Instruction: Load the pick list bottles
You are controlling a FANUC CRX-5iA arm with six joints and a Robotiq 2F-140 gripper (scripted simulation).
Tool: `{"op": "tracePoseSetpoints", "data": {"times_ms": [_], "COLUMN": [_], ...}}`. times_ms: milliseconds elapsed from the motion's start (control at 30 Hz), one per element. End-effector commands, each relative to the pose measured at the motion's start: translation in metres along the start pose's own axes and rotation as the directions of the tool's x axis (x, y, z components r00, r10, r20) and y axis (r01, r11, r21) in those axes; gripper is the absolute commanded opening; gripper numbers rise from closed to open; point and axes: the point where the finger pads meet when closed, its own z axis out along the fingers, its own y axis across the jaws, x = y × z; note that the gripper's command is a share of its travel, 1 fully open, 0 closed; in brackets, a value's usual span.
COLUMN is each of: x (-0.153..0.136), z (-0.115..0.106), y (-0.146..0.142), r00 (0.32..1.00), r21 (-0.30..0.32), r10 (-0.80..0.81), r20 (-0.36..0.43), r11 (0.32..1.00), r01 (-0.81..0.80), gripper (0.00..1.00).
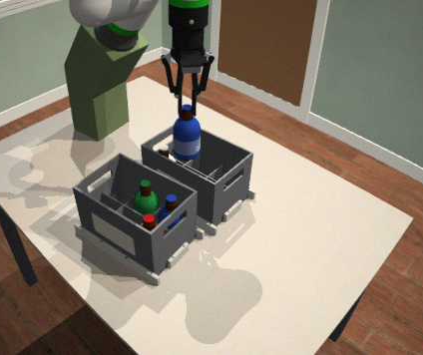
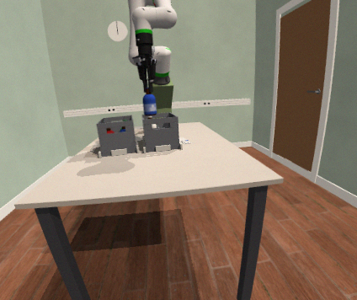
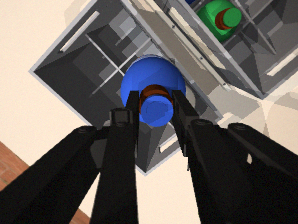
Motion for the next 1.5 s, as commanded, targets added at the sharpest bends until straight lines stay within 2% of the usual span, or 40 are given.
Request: {"op": "tracePoseSetpoints", "data": {"times_ms": [0,1467], "x": [0.001,0.001], "z": [0.002,0.042], "y": [0.000,0.000], "r00": [1.000,1.000], "r21": [0.000,0.000], "r10": [0.000,0.000], "r20": [-0.001,-0.001], "r11": [1.000,1.000], "r01": [0.000,0.000], "gripper": [0.10,0.10]}}
